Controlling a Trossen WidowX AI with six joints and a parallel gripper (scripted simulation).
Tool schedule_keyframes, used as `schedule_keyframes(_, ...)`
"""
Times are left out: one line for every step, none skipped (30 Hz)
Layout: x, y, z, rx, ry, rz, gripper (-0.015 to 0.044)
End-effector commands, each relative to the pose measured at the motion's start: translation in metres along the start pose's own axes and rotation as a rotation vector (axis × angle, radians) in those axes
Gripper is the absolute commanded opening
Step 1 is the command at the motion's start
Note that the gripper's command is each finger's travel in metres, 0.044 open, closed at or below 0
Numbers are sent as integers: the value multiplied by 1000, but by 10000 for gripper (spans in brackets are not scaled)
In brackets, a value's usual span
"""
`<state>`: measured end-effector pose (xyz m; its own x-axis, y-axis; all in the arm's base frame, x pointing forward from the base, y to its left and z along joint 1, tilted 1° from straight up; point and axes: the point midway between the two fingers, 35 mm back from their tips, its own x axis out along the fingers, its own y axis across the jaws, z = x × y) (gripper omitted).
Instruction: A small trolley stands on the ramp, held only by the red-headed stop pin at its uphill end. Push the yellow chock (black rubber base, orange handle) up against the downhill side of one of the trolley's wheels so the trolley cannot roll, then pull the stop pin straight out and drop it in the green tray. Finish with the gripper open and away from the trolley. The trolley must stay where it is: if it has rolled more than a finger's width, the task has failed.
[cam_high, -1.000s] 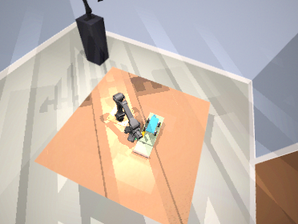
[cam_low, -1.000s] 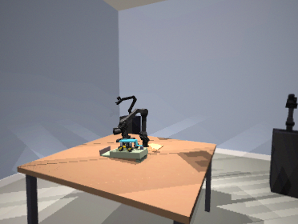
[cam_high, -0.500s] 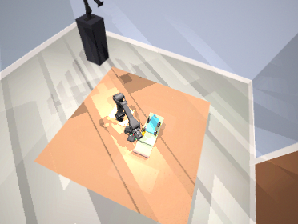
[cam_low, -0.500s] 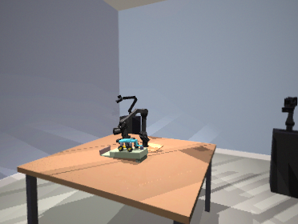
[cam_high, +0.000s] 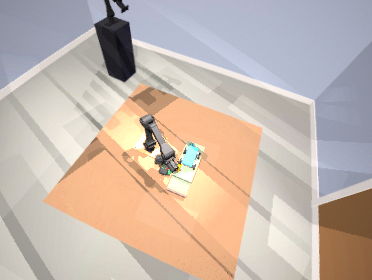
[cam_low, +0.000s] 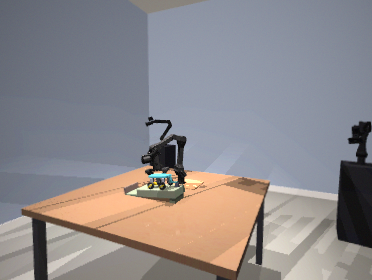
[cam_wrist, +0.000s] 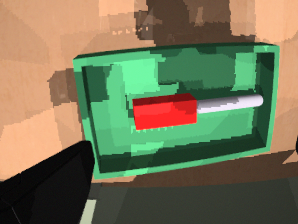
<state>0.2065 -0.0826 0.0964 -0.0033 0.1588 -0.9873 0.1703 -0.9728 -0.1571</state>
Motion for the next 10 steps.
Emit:
schedule_keyframes(-12, -1, -1, -5, 5, 6, 440)
schedule_keyframes(-16, -2, -1, -5, 5, 6, 440)
schedule_keyframes(-20, -2, -1, -5, 5, 6, 440)
schedule_keyframes(-23, -3, -1, -5, 5, 6, 440)
schedule_keyframes(-26, -4, -1, -5, 5, 6, 440)
schedule_keyframes(-29, -4, -1, -5, 5, 6, 440)
schedule_keyframes(-32, -4, -1, -5, 5, 6, 440)
schedule_keyframes(-36, -5, -2, -5, 5, 6, 440)
schedule_keyframes(-39, -5, -2, -5, 5, 6, 440)
schedule_keyframes(-42, -5, -2, -5, 5, 6, 440)
